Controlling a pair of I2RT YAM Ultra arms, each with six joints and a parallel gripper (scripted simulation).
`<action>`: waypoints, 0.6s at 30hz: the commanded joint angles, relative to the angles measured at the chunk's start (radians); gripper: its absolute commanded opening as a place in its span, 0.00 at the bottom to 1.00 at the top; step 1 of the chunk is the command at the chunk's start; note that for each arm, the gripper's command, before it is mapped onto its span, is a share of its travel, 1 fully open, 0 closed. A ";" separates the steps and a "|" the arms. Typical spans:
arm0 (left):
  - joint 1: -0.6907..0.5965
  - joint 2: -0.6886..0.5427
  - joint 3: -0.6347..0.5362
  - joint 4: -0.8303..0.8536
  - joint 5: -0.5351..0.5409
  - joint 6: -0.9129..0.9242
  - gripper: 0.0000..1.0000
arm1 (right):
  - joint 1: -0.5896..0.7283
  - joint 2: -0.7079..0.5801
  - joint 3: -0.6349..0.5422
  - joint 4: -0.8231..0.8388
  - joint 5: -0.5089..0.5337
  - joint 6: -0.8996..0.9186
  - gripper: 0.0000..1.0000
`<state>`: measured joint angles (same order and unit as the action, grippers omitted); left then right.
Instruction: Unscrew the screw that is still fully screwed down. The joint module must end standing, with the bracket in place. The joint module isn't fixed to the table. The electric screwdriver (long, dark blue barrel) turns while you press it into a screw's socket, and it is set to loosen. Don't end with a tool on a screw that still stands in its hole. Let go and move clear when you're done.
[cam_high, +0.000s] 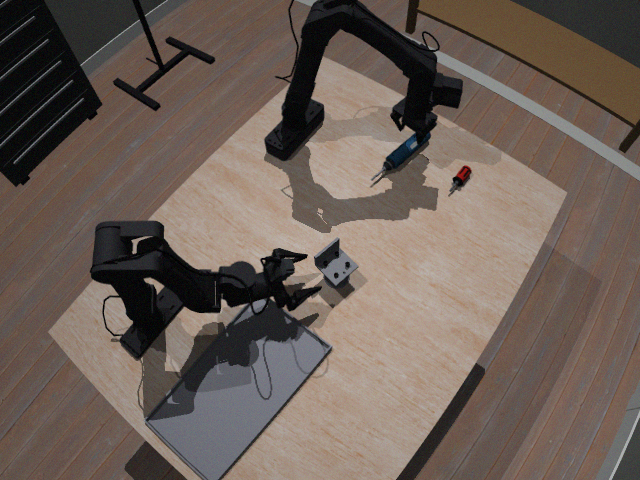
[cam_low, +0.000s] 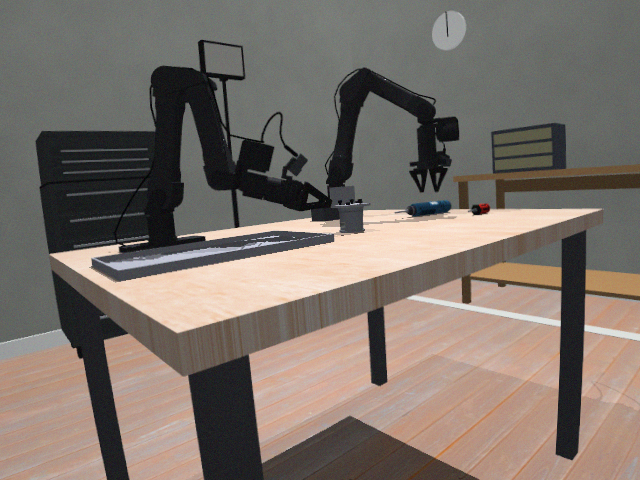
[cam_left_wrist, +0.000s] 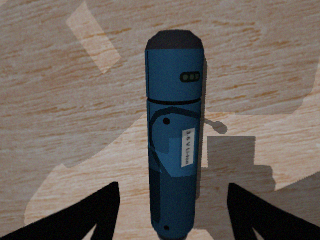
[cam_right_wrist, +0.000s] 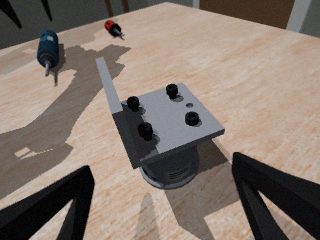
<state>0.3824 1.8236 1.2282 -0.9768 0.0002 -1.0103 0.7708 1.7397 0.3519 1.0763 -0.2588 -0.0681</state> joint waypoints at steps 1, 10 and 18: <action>-0.001 -0.009 0.006 0.003 -0.009 -0.001 0.65 | -0.004 0.049 -0.013 0.086 0.008 -0.009 0.86; -0.001 -0.009 0.006 0.003 -0.009 -0.001 0.65 | -0.004 0.114 -0.026 0.159 0.008 -0.009 0.86; -0.001 -0.009 0.006 0.003 -0.009 -0.001 0.65 | -0.004 0.247 -0.005 0.293 0.008 -0.009 0.86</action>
<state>0.3824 1.8236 1.2282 -0.9768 0.0002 -1.0103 0.7708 1.9507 0.3431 1.2991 -0.2588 -0.0681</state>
